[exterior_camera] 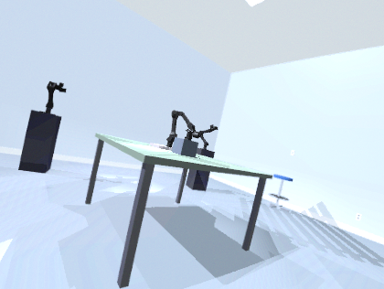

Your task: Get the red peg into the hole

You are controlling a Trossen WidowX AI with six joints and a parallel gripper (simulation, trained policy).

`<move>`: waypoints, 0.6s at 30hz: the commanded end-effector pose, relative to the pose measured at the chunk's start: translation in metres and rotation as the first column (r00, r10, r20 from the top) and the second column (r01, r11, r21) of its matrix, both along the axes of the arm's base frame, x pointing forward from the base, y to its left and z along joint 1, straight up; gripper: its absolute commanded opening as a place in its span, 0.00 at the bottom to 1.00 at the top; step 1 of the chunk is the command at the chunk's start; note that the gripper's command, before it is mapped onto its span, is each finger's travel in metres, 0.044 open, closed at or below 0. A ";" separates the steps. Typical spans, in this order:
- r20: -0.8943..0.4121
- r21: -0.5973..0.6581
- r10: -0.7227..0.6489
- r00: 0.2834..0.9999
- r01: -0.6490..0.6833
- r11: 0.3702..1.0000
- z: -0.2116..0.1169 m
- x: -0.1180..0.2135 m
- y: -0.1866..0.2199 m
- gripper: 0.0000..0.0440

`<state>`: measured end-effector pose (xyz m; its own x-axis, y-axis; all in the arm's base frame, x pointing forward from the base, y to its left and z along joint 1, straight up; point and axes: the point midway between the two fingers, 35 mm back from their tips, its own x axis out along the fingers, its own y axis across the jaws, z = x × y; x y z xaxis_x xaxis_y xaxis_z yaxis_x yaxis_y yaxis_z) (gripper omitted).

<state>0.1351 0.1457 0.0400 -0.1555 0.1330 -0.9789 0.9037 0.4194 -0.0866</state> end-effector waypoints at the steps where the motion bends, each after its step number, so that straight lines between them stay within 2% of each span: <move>1: 0.007 0.006 0.013 1.000 -0.013 1.000 -0.002 0.003 0.003 0.18; 4: 0.015 0.020 0.025 1.000 -0.026 0.999 0.000 0.006 0.007 0.02; 5: 0.021 0.034 0.023 0.999 -0.024 0.999 0.002 0.008 0.009 0.00; 18: 0.136 0.195 -0.010 0.991 -0.017 0.981 0.048 0.031 0.034 0.00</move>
<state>0.1615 0.1762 0.0776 -0.0465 0.2963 -0.9540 0.9010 0.4248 0.0880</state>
